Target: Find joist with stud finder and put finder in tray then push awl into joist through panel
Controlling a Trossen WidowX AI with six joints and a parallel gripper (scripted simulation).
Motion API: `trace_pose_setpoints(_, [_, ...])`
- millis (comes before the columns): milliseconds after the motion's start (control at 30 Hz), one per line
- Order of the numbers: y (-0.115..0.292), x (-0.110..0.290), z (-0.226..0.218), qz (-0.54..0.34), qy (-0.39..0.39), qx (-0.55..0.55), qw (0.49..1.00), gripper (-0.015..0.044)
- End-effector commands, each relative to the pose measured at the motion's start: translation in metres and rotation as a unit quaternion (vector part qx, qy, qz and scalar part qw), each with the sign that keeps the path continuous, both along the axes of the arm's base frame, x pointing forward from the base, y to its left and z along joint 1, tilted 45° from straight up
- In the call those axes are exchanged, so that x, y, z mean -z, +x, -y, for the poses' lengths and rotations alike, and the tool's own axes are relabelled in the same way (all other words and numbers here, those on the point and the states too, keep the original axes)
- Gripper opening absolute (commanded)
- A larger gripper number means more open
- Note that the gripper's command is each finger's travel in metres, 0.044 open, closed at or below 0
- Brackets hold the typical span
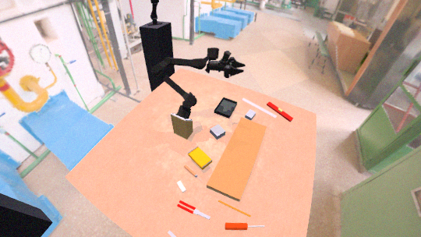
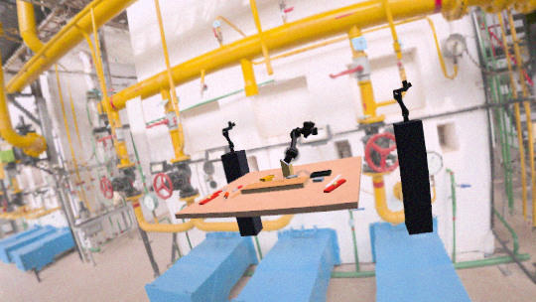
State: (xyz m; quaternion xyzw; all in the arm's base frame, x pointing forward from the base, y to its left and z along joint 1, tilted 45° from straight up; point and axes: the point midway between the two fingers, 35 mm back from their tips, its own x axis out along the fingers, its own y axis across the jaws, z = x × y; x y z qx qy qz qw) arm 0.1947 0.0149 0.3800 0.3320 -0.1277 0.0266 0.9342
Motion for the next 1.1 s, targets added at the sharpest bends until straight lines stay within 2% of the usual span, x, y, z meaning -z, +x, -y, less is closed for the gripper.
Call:
trace_pose_setpoints(0, [0.002, 0.001, 0.000, -0.004, -0.005, 0.001, 1.000, 0.0426])
trace_pose_setpoints(233, [0.075, 0.065, 0.004, -0.184, -0.156, 0.035, 0.970, 0.0440])
trace_pose_setpoints(367, [0.109, 0.117, 0.021, -0.301, -0.219, 0.032, 0.928, 0.0440])
trace_pose_setpoints(533, [0.132, 0.189, 0.053, -0.441, -0.257, 0.004, 0.860, 0.0440])
trace_pose_setpoints(800, [0.124, 0.304, 0.107, -0.620, -0.228, -0.093, 0.745, 0.0440])
trace_pose_setpoints(1067, [0.074, 0.401, 0.139, -0.714, -0.105, -0.226, 0.654, 0.0440])
